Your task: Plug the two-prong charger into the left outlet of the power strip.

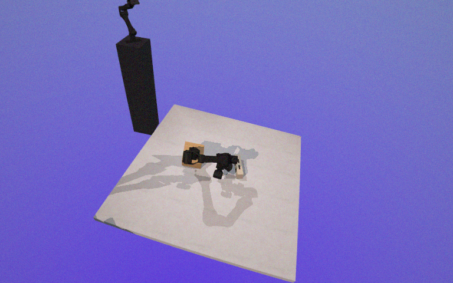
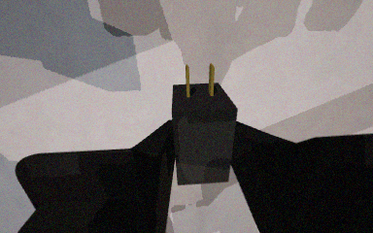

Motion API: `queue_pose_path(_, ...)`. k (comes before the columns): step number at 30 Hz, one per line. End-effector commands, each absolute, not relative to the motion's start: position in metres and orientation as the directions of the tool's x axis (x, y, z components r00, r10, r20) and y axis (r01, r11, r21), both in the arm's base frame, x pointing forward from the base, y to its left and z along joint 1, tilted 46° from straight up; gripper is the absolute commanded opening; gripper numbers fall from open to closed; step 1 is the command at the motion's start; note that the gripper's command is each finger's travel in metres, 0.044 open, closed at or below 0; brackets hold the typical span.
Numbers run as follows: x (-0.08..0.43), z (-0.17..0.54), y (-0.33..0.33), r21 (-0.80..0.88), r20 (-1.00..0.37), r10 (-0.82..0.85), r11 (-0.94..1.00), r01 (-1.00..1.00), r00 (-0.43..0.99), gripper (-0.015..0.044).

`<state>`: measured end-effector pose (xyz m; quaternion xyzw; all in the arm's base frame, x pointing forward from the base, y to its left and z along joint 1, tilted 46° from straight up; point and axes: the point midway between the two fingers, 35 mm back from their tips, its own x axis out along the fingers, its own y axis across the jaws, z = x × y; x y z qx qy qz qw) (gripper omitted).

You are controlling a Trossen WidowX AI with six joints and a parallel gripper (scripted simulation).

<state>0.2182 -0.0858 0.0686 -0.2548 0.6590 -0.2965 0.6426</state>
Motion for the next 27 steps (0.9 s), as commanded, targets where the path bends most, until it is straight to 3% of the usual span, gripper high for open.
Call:
queue_pose_path(1, 0.222, 0.062, -0.081, -0.715, -0.699, -0.714, 0.698, 0.033, -0.040, 0.0000)
queue_pose_path(27, 0.234, 0.020, -0.056, -0.712, -0.698, -0.715, 0.698, -0.070, -0.039, 0.0000)
